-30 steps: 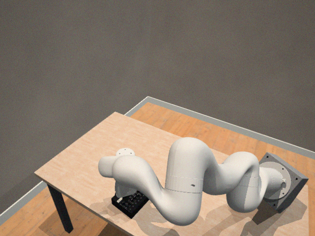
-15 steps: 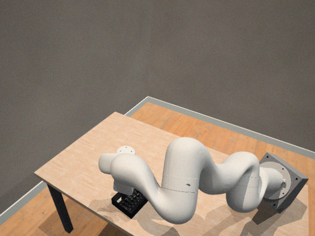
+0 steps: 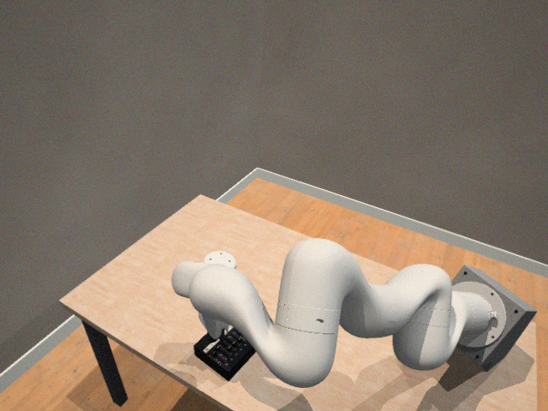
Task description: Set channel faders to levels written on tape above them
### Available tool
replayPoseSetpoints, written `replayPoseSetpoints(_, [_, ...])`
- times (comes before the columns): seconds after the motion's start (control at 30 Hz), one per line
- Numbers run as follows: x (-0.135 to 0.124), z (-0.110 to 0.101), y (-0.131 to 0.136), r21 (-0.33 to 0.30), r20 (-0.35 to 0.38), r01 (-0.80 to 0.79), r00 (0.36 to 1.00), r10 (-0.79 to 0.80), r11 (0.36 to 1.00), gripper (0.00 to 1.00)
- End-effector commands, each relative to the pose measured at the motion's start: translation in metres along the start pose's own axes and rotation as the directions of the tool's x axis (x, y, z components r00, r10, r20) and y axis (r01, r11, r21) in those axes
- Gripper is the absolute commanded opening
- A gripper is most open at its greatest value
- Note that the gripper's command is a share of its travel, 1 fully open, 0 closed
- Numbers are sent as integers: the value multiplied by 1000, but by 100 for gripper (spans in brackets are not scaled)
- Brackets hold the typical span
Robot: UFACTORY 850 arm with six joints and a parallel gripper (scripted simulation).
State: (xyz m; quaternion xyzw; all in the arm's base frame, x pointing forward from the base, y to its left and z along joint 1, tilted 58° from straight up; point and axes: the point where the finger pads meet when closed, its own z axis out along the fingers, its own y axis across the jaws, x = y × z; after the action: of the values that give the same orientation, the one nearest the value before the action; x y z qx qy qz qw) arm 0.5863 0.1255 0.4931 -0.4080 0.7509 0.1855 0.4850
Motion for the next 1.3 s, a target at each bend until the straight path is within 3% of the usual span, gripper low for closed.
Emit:
replayPoseSetpoints(0.0, [0, 0, -6, 0, -27, -274, 962, 273, 962, 0])
replayPoseSetpoints(0.27, [1, 1, -11, 15, -21, -599, 800, 599, 800, 0])
replayPoseSetpoints(0.33, [1, 1, -11, 15, -21, -599, 800, 599, 800, 0])
replayPoseSetpoints(0.37, [1, 1, -11, 19, -22, -700, 713, 701, 714, 0])
replayPoseSetpoints(0.5, [1, 1, -12, 23, -27, -799, 601, 799, 601, 0])
replayPoseSetpoints(0.8, [1, 1, -12, 55, -76, -959, 273, 959, 277, 0])
replayPoseSetpoints(1.27, [1, 1, -12, 55, -76, -959, 273, 959, 277, 0])
